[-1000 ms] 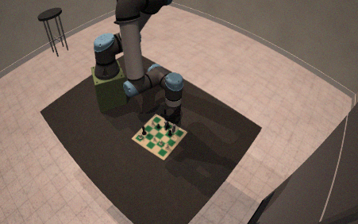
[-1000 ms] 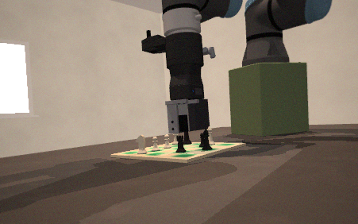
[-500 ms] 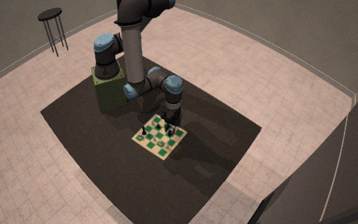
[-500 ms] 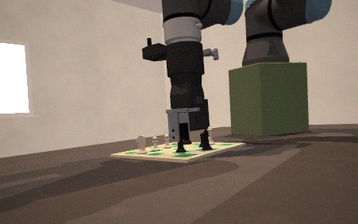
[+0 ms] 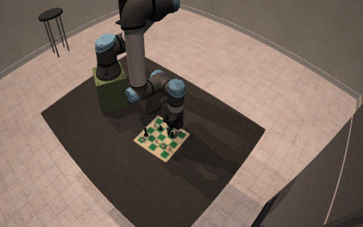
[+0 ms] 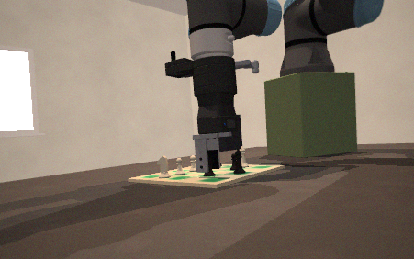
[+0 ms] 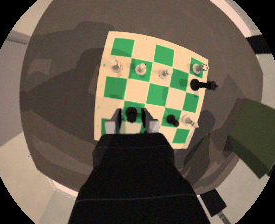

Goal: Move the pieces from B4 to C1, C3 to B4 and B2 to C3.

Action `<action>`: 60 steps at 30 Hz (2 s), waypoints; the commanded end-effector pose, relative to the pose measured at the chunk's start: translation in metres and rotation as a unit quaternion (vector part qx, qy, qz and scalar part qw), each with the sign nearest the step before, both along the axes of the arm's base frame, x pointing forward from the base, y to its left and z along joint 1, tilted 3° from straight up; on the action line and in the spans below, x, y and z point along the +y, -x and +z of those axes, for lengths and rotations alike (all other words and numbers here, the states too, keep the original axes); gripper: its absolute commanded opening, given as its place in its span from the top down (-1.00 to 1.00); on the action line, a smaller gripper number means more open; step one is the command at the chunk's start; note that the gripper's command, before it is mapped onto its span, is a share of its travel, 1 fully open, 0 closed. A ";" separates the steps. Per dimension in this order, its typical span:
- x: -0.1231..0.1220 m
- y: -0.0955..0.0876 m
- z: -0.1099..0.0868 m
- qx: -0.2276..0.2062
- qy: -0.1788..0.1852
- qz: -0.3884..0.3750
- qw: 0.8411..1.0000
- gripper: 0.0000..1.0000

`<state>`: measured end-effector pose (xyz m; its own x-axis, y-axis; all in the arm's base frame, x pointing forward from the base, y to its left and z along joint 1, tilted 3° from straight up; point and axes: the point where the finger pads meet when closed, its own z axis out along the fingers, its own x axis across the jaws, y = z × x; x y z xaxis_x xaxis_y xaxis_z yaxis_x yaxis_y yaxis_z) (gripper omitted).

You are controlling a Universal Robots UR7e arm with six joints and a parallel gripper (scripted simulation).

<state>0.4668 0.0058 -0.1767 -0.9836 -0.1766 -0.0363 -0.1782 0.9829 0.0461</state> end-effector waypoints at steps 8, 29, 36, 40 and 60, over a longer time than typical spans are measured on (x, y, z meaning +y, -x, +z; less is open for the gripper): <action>0.000 -0.001 0.000 -0.001 0.000 0.000 1.000 -0.45; 0.000 -0.001 0.000 -0.001 0.000 0.000 1.000 -0.45; 0.000 -0.001 0.000 -0.001 0.000 0.000 1.000 1.00; 0.000 -0.001 0.000 -0.001 0.000 0.000 1.000 1.00; 0.000 -0.001 0.000 -0.001 0.000 0.000 1.000 1.00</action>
<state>0.4670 0.0058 -0.1770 -0.9836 -0.1766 -0.0368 -0.1782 0.9829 0.0459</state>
